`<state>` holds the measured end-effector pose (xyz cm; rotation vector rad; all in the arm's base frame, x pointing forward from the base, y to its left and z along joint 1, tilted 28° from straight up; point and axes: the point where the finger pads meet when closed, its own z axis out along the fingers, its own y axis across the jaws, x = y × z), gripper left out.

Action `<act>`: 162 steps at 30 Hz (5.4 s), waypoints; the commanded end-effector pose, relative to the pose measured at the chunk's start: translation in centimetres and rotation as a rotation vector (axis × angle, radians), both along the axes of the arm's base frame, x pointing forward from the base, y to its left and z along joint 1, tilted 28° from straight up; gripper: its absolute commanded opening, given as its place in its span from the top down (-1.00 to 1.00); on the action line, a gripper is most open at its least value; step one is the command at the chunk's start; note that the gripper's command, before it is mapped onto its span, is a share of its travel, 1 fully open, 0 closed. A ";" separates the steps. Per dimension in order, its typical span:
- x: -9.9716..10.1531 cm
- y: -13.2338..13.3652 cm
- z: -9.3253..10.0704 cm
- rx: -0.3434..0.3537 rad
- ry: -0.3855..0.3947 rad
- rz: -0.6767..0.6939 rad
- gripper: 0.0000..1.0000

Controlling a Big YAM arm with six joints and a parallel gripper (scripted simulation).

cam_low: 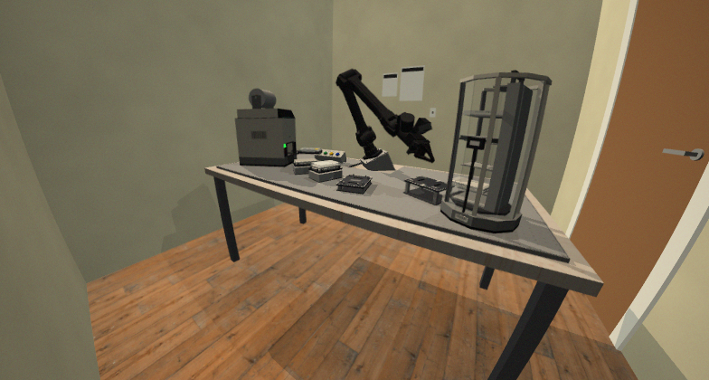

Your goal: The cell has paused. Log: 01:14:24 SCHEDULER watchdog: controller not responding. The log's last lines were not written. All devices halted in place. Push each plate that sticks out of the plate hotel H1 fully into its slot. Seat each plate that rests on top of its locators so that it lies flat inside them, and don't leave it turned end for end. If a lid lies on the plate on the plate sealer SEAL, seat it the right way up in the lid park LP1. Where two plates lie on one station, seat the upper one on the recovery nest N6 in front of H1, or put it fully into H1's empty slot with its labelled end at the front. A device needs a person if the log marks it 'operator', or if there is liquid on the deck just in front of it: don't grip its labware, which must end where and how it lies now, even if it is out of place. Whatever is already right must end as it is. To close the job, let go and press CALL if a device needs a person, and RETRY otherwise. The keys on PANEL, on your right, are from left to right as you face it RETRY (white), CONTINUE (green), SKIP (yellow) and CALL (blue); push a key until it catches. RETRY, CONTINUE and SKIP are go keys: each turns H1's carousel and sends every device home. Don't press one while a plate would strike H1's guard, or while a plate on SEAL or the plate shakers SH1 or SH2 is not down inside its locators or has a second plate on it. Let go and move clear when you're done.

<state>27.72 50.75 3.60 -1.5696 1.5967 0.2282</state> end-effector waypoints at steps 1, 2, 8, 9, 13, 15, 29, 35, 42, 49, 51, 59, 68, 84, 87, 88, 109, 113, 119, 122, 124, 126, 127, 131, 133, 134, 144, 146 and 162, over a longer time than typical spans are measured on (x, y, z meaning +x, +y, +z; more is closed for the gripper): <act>1.2 0.0 -0.1 0.018 -0.019 -0.007 1.00; 1.3 0.1 0.7 0.031 -0.023 -0.009 1.00; 1.3 0.2 1.2 0.040 -0.025 -0.011 1.00; 1.3 0.2 1.2 0.040 -0.025 -0.011 1.00; 1.3 0.2 1.2 0.040 -0.025 -0.011 1.00; 1.3 0.2 1.2 0.040 -0.025 -0.011 1.00; 1.3 0.2 1.2 0.040 -0.025 -0.011 1.00; 1.3 0.2 1.2 0.040 -0.025 -0.011 1.00; 2.8 2.2 0.4 0.053 -0.038 -0.006 1.00; 4.0 2.9 -1.7 0.051 -0.037 -0.006 1.00; 4.4 3.3 -2.6 0.051 -0.037 -0.007 1.00; 5.1 3.7 -3.6 0.055 -0.035 -0.012 1.00; 5.2 3.8 -3.0 0.063 -0.039 -0.012 1.00; 5.2 3.8 -3.0 0.063 -0.039 -0.012 1.00; 5.2 3.8 -3.0 0.063 -0.039 -0.012 1.00; 5.2 3.8 -3.0 0.063 -0.039 -0.012 1.00; 4.9 4.7 -4.7 0.029 -0.012 -0.013 1.00; 4.4 5.6 -4.7 0.029 -0.012 -0.001 1.00; 3.8 6.5 -4.8 0.029 -0.013 0.011 1.00; 3.9 6.9 -4.9 0.030 -0.012 0.013 1.00; 3.9 7.2 -4.9 0.030 -0.012 0.013 1.00; 4.0 7.4 -5.0 0.030 -0.012 0.013 1.00; 4.0 7.5 -5.0 0.030 -0.012 0.013 1.00; 4.2 8.0 -5.1 0.030 -0.013 0.013 1.00; 4.2 8.2 -5.1 0.030 -0.013 0.013 1.00; 4.2 8.2 -5.1 0.030 -0.013 0.013 1.00; 4.6 8.9 -5.3 0.030 -0.013 0.011 1.00; 4.7 8.9 -5.3 0.030 -0.013 0.009 1.00; 4.7 8.9 -5.3 0.030 -0.013 0.009 1.00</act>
